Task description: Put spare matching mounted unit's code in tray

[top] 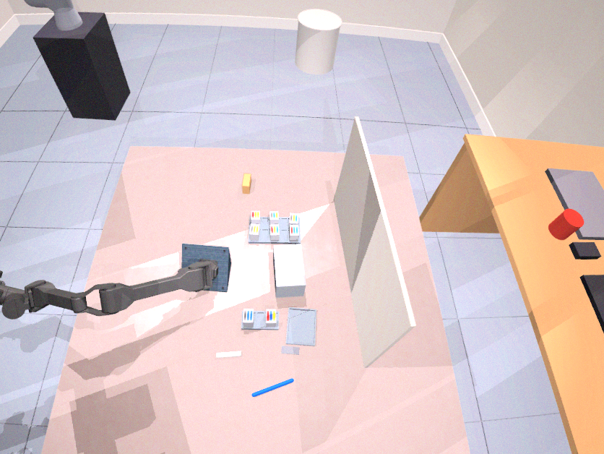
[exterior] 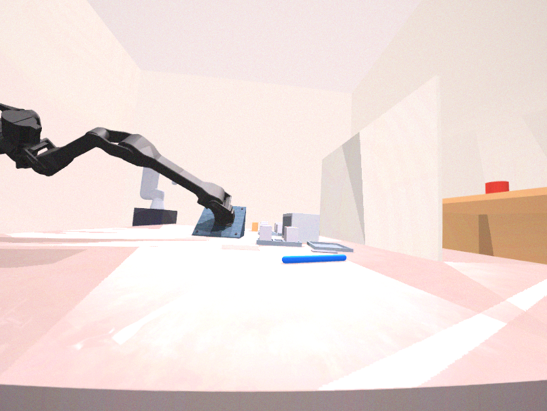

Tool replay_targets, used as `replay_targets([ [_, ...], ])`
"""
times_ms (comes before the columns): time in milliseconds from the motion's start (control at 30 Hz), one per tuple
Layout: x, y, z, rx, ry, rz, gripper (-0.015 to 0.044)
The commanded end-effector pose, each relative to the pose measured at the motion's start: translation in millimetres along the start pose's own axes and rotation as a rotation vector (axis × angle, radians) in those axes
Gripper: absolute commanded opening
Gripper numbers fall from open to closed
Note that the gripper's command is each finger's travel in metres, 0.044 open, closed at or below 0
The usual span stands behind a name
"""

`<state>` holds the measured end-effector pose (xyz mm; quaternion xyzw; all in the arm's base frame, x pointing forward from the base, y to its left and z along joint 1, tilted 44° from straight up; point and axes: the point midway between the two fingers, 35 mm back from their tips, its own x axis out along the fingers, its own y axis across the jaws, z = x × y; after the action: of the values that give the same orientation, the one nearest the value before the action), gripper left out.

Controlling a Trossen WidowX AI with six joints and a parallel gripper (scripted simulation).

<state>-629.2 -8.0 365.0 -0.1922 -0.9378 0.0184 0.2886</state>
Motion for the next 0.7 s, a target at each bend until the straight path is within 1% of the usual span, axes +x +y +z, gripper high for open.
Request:
replay_targets([
  [0,0.0,0.0,0.0,0.0,0.0,0.0,0.0426],
  [33,0.0,0.0,0.0,0.0,0.0,0.0,0.044],
  [200,-0.2,-0.6,0.0,-0.002,-0.001,-0.001,0.044],
  [300,-3.8,-9.5,-0.1,-0.026,-0.016,-0.018,0.044],
  [533,-25.3,-54.7,-1.5,-0.153,-0.083,-0.112,0.044],
  [667,-39.8,-84.5,-16.7,-0.19,-0.094,-0.174,0.044],
])
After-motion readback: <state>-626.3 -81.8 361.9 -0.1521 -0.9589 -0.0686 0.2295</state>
